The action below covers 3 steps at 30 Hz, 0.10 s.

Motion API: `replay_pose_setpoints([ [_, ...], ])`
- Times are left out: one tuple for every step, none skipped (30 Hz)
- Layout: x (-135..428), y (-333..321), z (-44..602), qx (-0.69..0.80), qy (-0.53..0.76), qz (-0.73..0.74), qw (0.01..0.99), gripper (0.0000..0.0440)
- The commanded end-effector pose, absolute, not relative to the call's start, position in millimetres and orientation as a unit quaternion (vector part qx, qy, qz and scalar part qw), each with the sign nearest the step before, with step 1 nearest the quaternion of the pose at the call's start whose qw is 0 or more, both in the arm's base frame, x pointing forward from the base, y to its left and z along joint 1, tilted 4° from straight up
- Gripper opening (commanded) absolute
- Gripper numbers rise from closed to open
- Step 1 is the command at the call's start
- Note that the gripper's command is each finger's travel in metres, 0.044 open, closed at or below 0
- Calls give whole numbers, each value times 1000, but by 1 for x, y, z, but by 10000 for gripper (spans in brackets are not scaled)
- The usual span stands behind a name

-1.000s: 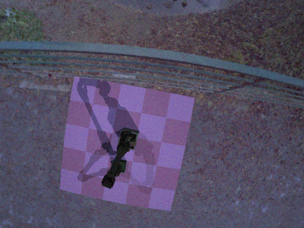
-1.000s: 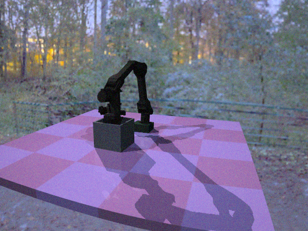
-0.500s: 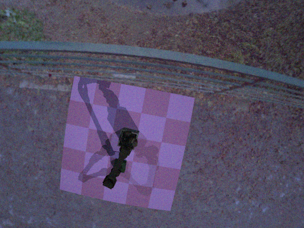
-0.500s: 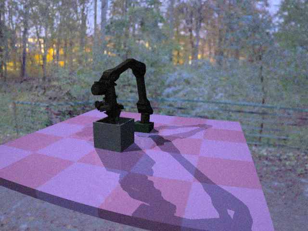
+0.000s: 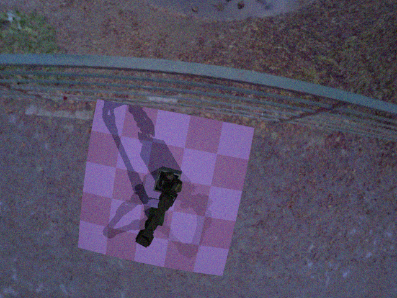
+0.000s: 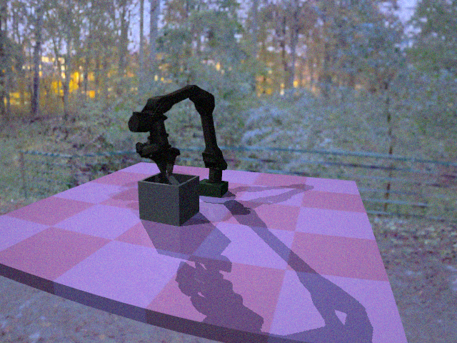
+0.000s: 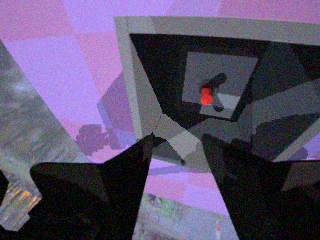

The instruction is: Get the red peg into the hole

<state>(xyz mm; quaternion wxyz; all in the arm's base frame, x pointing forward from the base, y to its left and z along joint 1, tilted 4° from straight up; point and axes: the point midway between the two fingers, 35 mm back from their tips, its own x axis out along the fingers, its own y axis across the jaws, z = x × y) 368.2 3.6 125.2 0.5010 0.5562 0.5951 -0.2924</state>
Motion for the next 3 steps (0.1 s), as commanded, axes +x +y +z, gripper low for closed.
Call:
replay_pose_setpoints([
  [373,1,133,563,593,-280,503,206],
  [374,0,135,564,592,-277,505,197],
  [376,-1,137,565,591,-273,506,190],
])
